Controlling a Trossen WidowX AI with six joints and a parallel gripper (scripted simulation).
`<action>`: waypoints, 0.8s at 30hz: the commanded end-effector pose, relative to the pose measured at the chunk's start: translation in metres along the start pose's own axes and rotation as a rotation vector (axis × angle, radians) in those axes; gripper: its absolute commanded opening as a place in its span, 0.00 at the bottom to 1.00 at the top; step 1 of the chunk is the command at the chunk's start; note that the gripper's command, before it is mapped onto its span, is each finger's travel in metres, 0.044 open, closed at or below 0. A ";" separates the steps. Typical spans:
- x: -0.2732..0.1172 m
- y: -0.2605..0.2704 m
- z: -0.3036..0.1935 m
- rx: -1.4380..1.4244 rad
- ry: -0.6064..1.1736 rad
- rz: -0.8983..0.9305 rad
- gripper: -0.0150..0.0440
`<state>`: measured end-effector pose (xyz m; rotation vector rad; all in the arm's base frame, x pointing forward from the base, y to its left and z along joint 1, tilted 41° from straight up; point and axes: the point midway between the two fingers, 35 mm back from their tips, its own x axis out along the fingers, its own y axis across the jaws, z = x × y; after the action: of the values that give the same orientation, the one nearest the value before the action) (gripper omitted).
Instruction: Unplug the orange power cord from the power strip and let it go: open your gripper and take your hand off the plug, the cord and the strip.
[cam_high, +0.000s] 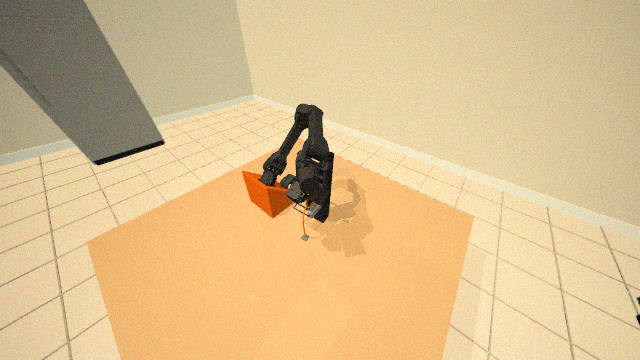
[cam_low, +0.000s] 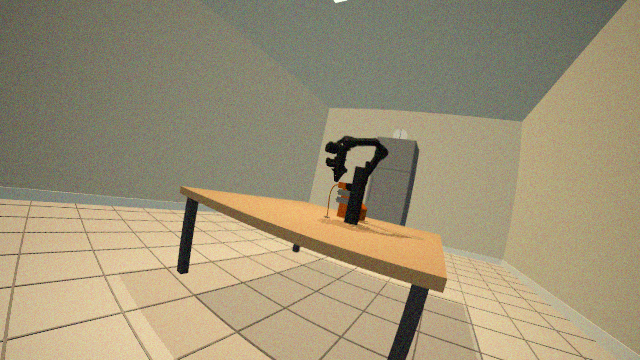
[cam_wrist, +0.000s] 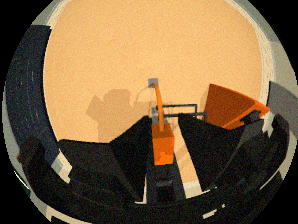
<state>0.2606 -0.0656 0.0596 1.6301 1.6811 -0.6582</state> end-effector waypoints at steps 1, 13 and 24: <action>0.000 0.000 -0.001 0.002 0.003 0.001 0.53; -0.007 0.000 -0.004 0.010 0.007 0.003 0.53; -0.007 0.000 -0.021 0.011 0.008 0.003 0.53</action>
<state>0.2592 -0.0600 0.0734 1.6395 1.6822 -0.6620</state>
